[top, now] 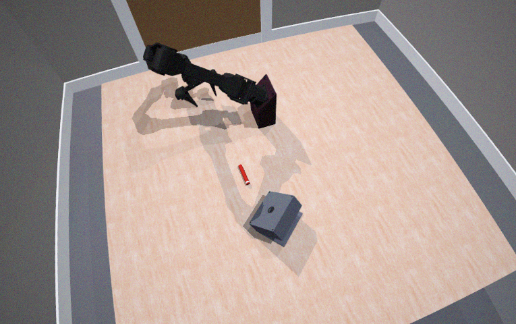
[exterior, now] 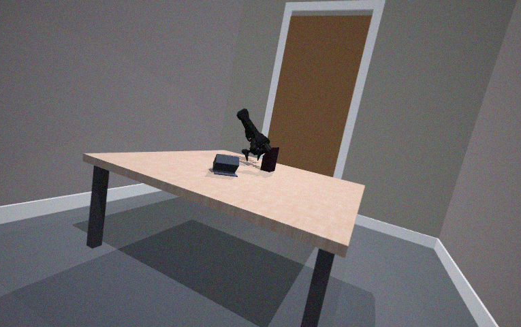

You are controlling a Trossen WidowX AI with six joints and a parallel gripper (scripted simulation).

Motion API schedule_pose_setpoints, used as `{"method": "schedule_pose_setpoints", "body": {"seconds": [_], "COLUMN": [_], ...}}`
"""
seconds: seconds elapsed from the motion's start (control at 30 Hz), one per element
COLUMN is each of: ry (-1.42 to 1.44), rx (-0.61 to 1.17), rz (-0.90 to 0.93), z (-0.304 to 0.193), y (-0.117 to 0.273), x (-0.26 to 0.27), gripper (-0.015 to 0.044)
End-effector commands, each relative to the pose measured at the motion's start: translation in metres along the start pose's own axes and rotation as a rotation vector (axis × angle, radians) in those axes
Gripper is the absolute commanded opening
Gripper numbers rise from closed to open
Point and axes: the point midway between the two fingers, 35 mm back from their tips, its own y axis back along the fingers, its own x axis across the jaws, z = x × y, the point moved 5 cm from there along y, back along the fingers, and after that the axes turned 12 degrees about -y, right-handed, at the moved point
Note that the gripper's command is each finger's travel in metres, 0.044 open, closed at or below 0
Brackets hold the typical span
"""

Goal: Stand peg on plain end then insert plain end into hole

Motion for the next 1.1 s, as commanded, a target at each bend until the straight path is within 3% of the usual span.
{"method": "schedule_pose_setpoints", "body": {"seconds": [0.0,1.07], "ry": [0.083,0.685], "rx": [-0.040,-0.302], "rz": [0.001,-0.039], "z": [-0.002,-0.044], "y": [0.003,0.013], "x": [0.008,0.068], "gripper": [0.0440,0.0440]}}
